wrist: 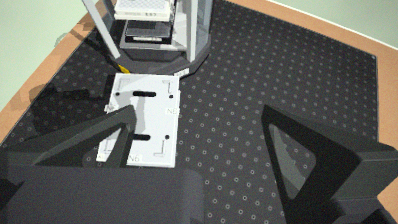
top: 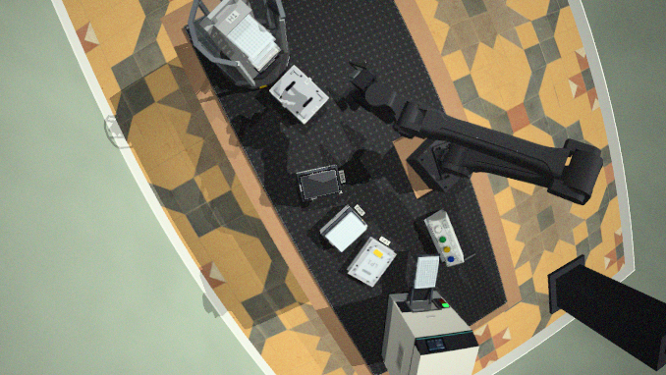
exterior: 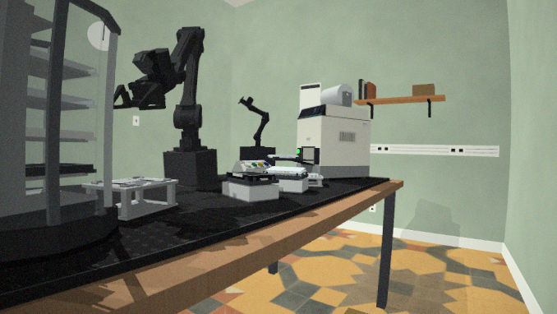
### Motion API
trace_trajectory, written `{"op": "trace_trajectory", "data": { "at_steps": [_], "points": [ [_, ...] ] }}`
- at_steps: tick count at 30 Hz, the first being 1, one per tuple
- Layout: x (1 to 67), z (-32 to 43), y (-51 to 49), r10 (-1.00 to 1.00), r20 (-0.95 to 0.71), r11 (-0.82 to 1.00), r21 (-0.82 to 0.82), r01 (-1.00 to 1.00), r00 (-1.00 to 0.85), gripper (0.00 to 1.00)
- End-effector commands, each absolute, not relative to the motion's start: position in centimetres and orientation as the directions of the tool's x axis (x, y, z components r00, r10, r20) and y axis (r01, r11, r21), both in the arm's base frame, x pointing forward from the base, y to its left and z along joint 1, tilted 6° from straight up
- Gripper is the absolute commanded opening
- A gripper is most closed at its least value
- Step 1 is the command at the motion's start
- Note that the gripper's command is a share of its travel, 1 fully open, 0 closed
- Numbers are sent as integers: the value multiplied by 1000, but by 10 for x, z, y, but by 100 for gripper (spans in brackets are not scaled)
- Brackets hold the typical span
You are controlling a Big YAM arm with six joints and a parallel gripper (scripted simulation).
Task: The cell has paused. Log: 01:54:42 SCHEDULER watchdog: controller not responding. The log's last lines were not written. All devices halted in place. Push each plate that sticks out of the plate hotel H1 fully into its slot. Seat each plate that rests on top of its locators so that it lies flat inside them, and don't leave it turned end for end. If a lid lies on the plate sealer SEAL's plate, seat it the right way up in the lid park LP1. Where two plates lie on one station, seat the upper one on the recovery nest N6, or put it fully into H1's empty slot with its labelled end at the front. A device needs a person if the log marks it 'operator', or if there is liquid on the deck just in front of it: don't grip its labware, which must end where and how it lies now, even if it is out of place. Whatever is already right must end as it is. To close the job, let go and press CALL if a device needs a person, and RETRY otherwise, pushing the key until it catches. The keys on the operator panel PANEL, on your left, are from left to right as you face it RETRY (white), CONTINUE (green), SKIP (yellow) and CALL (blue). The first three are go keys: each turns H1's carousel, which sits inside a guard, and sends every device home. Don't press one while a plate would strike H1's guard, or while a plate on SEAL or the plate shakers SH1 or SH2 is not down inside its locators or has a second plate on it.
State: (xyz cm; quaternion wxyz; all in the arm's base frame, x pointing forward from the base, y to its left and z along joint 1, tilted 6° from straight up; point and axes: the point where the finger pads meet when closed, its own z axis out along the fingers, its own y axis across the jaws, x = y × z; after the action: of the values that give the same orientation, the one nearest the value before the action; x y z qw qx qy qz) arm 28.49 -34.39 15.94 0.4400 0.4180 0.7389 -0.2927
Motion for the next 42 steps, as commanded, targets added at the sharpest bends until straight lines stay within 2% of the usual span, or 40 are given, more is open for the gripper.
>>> {"op": "trace_trajectory", "data": {
  "at_steps": [1, 21, 29, 33, 35, 42],
  "points": [
    [313, 204, -347, 319, -911, 524, -60, 849, -261, 100],
    [366, 197, -275, 375, -825, 668, -76, 740, -423, 100],
    [379, 193, -246, 353, -749, 769, -109, 629, -561, 100],
    [385, 196, -227, 368, -758, 758, -90, 646, -538, 100],
    [389, 185, -217, 348, -708, 802, -114, 586, -614, 100],
    [395, 183, -187, 344, -660, 836, -109, 538, -667, 100]
  ]
}}
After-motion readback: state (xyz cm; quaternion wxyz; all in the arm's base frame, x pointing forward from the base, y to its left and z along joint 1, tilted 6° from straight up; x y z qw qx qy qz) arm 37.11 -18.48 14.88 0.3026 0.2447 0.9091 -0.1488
